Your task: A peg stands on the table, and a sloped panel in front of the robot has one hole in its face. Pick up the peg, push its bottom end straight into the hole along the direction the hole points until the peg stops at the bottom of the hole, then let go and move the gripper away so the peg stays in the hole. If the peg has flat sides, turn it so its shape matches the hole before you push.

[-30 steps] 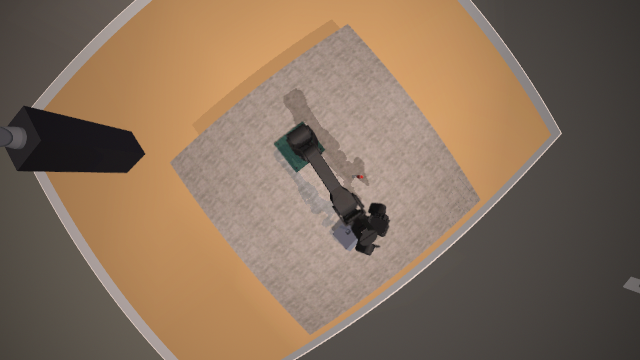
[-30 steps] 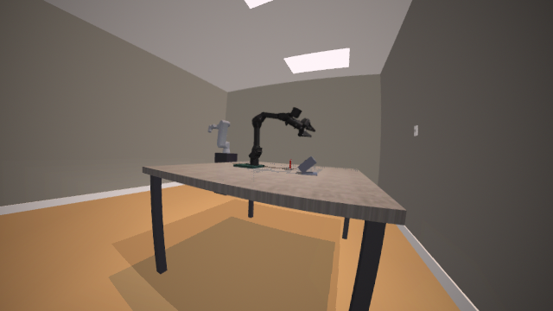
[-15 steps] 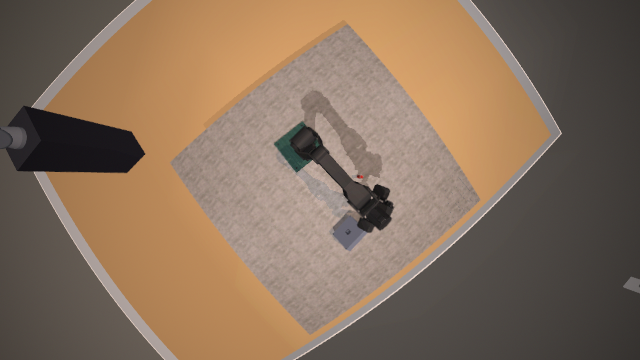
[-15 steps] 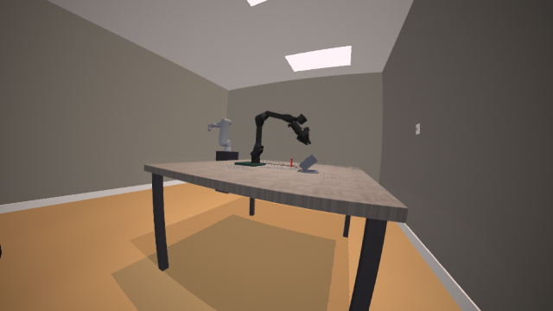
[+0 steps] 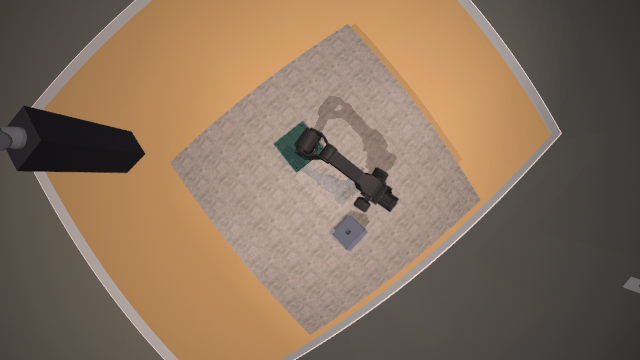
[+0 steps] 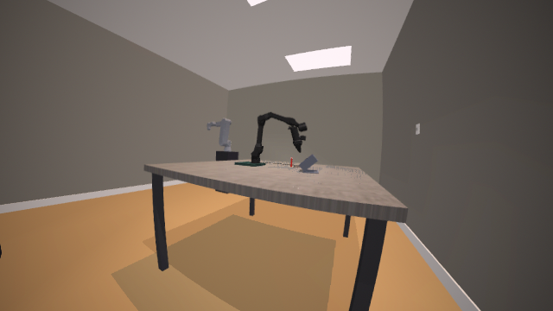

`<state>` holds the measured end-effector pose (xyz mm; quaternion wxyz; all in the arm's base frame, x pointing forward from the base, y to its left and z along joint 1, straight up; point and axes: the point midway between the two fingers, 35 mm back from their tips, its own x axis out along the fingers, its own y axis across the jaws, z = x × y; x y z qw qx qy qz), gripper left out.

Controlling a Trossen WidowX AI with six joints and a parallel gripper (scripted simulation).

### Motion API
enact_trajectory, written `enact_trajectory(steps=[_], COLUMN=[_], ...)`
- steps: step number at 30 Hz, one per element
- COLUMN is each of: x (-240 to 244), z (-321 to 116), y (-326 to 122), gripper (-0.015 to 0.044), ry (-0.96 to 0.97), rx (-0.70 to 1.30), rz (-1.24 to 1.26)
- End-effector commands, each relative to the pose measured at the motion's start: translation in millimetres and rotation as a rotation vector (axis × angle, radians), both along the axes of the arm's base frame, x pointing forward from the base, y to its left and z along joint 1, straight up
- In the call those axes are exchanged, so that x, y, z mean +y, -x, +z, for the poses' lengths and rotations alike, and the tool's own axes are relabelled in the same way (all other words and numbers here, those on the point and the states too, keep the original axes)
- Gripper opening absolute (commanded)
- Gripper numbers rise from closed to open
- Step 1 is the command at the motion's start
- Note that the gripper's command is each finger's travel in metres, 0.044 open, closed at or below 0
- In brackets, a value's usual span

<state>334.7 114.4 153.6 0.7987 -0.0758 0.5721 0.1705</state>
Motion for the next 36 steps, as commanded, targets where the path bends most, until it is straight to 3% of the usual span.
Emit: enact_trajectory(steps=[1,10,36], x=[6,16,19], z=[-13,-26,-57], y=[22,60,58], gripper=[0.0440,0.0440,0.0440], ry=[0.050,0.159,0.164], rx=[0.107,0.266,0.271], rz=[-0.028,-0.068,-0.069])
